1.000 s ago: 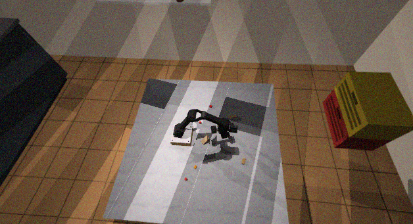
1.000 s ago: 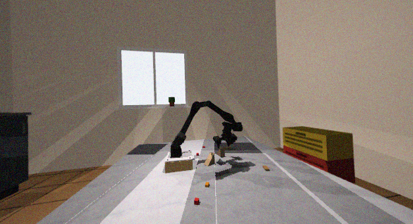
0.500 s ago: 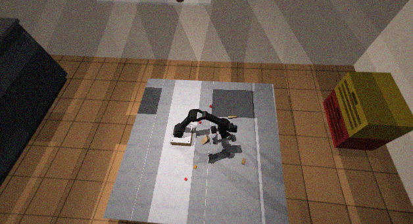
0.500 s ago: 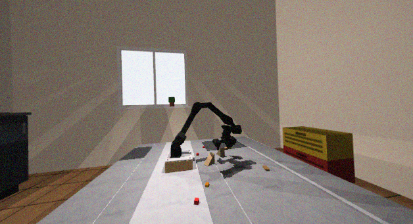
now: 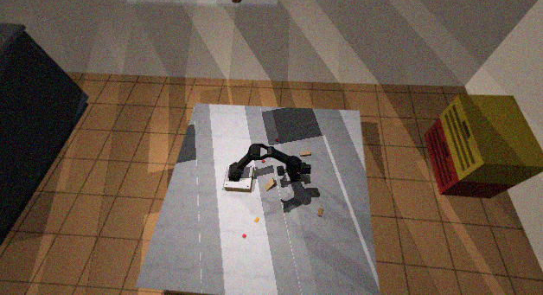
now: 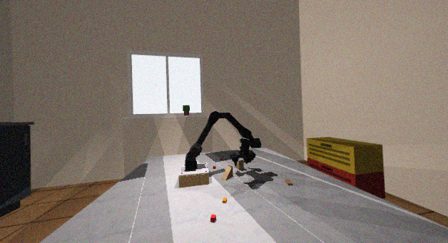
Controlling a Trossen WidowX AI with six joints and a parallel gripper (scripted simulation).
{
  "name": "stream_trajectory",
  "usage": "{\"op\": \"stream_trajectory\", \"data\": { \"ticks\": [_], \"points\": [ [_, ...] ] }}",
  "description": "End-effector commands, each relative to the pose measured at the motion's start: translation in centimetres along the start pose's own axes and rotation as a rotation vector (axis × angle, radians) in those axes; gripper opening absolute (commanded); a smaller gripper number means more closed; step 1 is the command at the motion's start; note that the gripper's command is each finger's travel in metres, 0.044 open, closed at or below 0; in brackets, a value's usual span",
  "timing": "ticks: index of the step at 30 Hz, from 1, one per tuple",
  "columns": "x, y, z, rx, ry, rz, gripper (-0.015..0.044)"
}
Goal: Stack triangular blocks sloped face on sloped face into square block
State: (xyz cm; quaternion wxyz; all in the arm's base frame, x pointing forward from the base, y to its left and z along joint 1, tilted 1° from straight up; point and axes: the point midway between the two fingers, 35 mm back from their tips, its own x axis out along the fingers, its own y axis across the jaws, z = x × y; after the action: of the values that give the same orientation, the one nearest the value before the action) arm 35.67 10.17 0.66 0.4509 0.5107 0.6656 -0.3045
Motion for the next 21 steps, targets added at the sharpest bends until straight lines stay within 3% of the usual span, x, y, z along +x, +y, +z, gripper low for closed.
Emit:
{"op": "stream_trajectory", "data": {
  "ticks": [1, 12, 21],
  "points": [
    [0.9, -0.2, -0.1, 0.007, 0.006, -0.006, 0.044],
    [2.4, -0.4, -0.2, 0.007, 0.007, -0.007, 0.044],
    [2.4, -0.4, -0.2, 0.007, 0.007, -0.007, 0.0204]
  ]
}}
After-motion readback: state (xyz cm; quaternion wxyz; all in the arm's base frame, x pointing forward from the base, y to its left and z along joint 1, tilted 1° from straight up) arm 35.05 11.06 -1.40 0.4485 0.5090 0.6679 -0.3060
